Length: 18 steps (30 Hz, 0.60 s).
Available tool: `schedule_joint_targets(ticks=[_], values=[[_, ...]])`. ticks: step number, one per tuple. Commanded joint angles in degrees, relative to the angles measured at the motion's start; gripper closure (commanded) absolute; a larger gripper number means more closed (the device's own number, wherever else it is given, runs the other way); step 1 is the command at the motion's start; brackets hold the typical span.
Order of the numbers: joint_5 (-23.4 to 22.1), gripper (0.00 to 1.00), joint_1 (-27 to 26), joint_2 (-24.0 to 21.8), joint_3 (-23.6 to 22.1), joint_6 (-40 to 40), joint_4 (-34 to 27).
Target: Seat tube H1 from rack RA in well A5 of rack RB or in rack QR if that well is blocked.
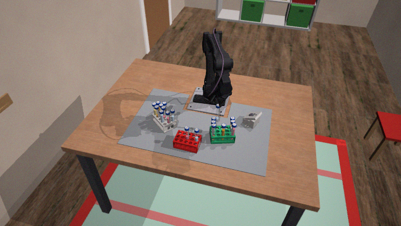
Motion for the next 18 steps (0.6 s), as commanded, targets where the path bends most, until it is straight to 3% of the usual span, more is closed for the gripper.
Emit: schedule_joint_targets(ticks=[1,7,9,11,18], values=[[0.40,1.00,0.84,-2.73,-1.21,0.57,-1.21],[0.38,1.00,1.07,-4.24,-0.45,0.79,-1.41],[0.40,1.00,1.16,-4.77,-2.91,0.89,-1.55],[0.55,1.00,-1.30,-4.75,-0.45,-1.24,-1.53],[0.67,1.00,-6.64,-1.75,0.56,-6.51,-1.44]])
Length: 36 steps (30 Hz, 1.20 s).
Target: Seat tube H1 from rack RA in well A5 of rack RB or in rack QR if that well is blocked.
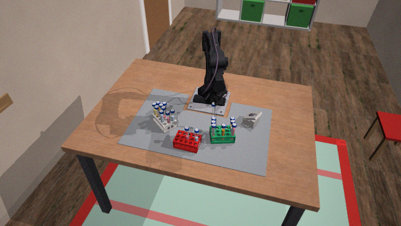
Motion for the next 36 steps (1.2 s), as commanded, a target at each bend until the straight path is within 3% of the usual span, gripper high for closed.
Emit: schedule_joint_targets(ticks=[1,6,36], values=[[0.58,1.00,-2.55,0.91,2.25,-3.73,-0.75],[0.33,1.00,-4.74,0.07,2.92,-5.95,-0.56],[0.45,1.00,-22.38,10.60,12.57,-23.59,-0.89]])
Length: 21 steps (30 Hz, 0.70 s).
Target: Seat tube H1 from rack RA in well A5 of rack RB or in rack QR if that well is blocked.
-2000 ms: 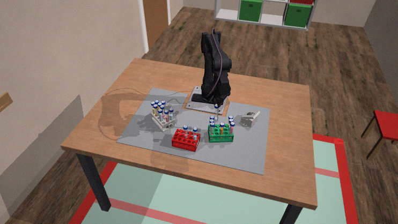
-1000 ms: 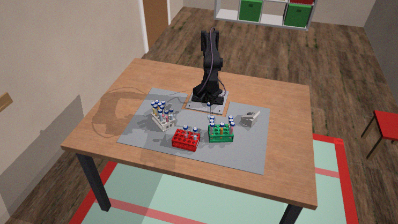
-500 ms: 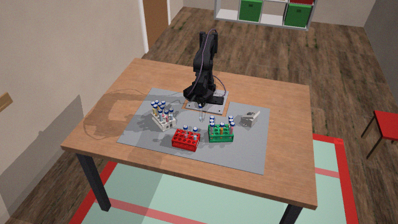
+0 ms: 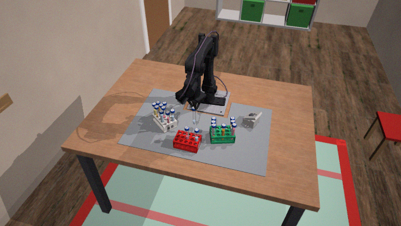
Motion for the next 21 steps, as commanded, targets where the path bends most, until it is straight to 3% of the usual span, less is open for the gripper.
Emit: schedule_joint_targets(ticks=[1,3,4,14,21], values=[[0.25,1.00,-1.98,1.23,3.00,-3.10,-0.90],[0.25,1.00,-1.98,1.23,3.00,-3.10,-0.90],[0.16,1.00,-1.95,-0.70,3.12,-0.46,-0.99],[-0.18,1.00,-1.61,-0.75,3.08,16.90,-0.92],[0.28,1.00,-4.50,1.63,4.04,15.11,-1.12]])
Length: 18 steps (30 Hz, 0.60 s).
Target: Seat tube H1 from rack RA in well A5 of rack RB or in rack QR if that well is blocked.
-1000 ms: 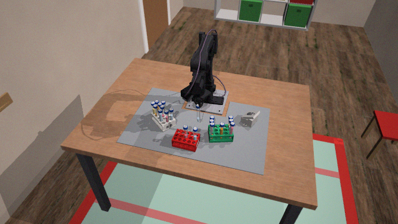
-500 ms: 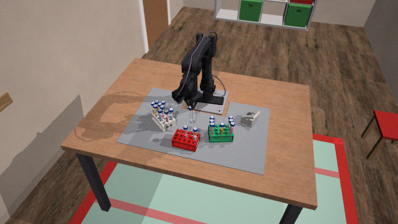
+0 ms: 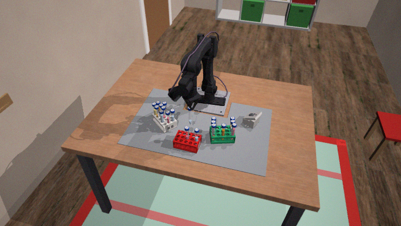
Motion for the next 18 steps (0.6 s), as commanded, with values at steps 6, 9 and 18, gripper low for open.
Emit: schedule_joint_targets(ticks=[6,9,18], values=[[0.36,1.00,-4.76,1.84,3.59,-3.70,-0.93],[0.37,1.00,-6.51,2.58,4.50,-5.44,-0.91],[0.08,1.00,-6.24,5.10,7.56,-6.37,-1.00]])
